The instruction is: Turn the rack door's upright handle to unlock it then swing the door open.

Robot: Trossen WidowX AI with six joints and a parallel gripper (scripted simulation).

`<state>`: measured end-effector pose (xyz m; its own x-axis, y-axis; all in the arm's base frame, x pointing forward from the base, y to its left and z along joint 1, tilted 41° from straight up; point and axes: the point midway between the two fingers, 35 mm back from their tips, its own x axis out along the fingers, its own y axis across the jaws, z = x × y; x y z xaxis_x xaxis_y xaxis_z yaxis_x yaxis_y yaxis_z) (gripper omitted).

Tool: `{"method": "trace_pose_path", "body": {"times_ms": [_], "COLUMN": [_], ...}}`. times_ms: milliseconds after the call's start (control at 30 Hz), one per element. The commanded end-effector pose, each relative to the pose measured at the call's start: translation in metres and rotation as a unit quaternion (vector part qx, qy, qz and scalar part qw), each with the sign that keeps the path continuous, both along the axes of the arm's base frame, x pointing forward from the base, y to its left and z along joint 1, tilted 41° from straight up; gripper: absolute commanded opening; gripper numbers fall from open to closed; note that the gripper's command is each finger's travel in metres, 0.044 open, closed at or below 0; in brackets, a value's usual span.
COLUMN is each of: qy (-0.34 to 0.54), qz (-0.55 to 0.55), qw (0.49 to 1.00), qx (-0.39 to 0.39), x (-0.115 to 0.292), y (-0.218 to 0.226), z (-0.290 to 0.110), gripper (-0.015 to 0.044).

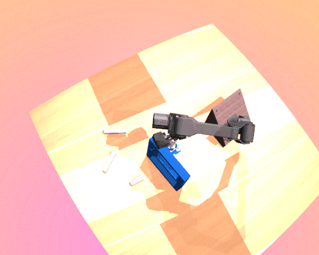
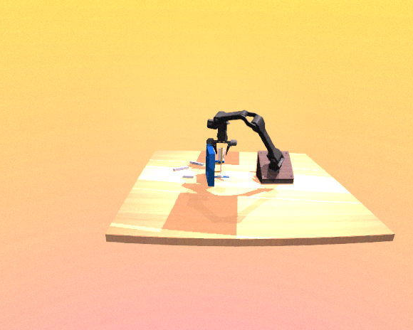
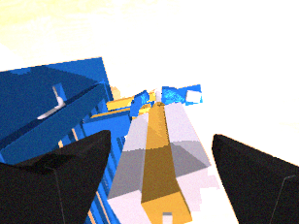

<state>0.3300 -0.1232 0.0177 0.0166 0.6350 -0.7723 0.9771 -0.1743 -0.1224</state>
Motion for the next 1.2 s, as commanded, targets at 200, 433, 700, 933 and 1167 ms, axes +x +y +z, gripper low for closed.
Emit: {"method": "trace_pose_path", "body": {"times_ms": [200, 433, 700, 933, 1167], "qy": [-0.148, -0.253, -0.363, -0.448, -0.519], "qz": [0.178, 0.305, 0.438, 0.541, 0.628], "qw": [0.973, 0.918, 0.822, 0.712, 0.58], "qx": [-0.002, -0.005, -0.008, -0.011, -0.013], "x": [0.0001, 0.0001, 0.0001, 0.0001, 0.0001], "y": [0.0008, 0.0008, 0.0008, 0.0008, 0.0008], "z": [0.0003, 0.0003, 0.0003, 0.0002, 0.0002], "gripper": [0.0294, 0.0294, 0.0294, 0.0294, 0.0294]}}
